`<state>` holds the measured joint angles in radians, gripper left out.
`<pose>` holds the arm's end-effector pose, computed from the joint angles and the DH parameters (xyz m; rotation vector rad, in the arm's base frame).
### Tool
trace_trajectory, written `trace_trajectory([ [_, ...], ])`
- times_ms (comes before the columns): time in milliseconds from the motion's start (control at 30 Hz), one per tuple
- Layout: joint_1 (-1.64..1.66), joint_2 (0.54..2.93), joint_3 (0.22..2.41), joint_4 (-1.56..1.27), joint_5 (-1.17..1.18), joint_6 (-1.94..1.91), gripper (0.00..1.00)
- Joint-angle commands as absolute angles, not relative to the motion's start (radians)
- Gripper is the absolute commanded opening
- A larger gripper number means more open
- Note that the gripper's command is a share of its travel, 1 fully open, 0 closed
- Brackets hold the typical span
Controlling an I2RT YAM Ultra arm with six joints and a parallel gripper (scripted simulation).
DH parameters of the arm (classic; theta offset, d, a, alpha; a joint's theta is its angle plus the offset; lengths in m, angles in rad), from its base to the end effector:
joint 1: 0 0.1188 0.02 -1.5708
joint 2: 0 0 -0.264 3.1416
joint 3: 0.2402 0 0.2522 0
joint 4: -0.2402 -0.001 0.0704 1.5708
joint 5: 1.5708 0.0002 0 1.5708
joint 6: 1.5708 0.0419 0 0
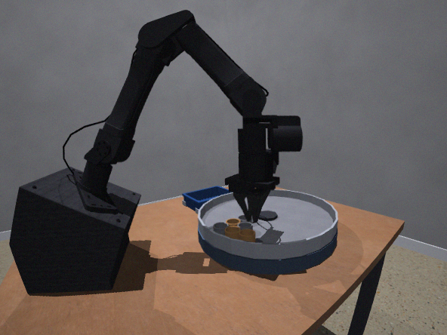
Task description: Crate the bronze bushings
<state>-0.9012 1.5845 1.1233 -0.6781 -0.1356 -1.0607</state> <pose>0.2015 -0.2439 0.2258 -0.2611 2.7512 -0.3989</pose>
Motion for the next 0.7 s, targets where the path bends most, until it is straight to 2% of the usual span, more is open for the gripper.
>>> trace_trajectory([
  [0, -0.900, 1.558, 1.152, -0.684, -0.149, -1.063, 0.15],
  [667, -0.903, 1.584, 1.158, -0.690, -0.149, -1.064, 0.15],
])
